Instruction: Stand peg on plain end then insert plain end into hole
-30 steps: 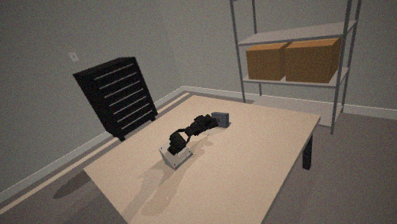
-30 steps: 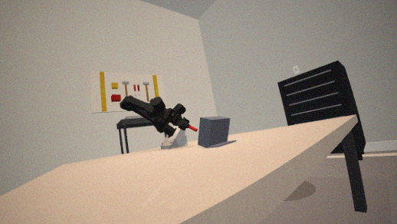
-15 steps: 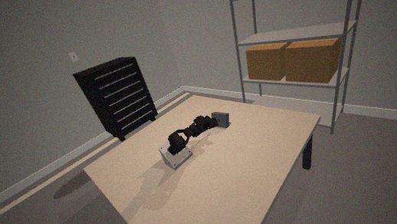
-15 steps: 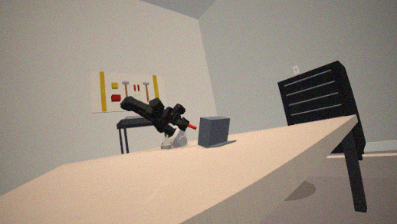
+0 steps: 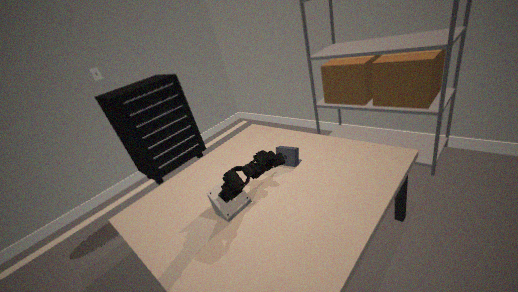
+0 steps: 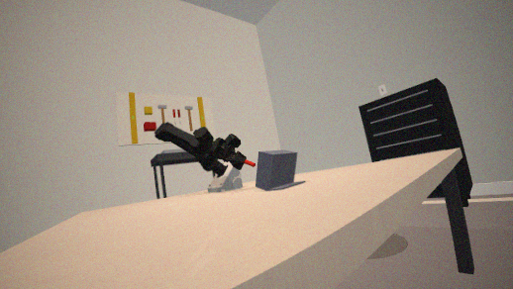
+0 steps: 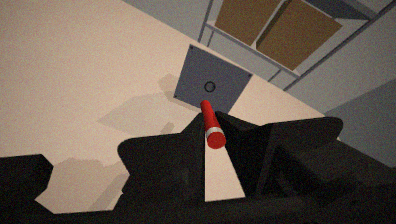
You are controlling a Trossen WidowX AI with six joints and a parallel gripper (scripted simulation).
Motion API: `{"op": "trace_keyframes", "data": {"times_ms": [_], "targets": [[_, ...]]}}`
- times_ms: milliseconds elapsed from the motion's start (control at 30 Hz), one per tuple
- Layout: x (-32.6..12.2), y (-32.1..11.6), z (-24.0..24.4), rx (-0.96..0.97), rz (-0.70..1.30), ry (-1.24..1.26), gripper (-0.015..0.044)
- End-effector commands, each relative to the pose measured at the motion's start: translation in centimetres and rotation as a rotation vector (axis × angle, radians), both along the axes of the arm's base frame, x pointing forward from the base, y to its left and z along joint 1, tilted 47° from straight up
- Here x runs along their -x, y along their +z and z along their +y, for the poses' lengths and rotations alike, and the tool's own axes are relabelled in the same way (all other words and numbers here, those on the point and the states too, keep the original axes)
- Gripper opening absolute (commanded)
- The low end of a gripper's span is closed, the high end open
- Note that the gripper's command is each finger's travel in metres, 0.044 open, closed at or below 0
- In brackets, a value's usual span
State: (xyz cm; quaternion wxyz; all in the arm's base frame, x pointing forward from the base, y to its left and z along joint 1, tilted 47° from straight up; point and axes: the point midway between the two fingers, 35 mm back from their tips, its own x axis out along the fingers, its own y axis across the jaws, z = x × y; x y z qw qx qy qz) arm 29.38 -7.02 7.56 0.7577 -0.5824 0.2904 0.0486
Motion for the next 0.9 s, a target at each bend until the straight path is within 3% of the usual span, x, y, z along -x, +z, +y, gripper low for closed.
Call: {"op": "trace_keyframes", "data": {"times_ms": [0,867], "targets": [[-0.3,-0.2,0.0,0.002,-0.001,0.007,0.0],[-1.8,-0.5,-0.3,0.018,-0.045,0.019,0.0]]}}
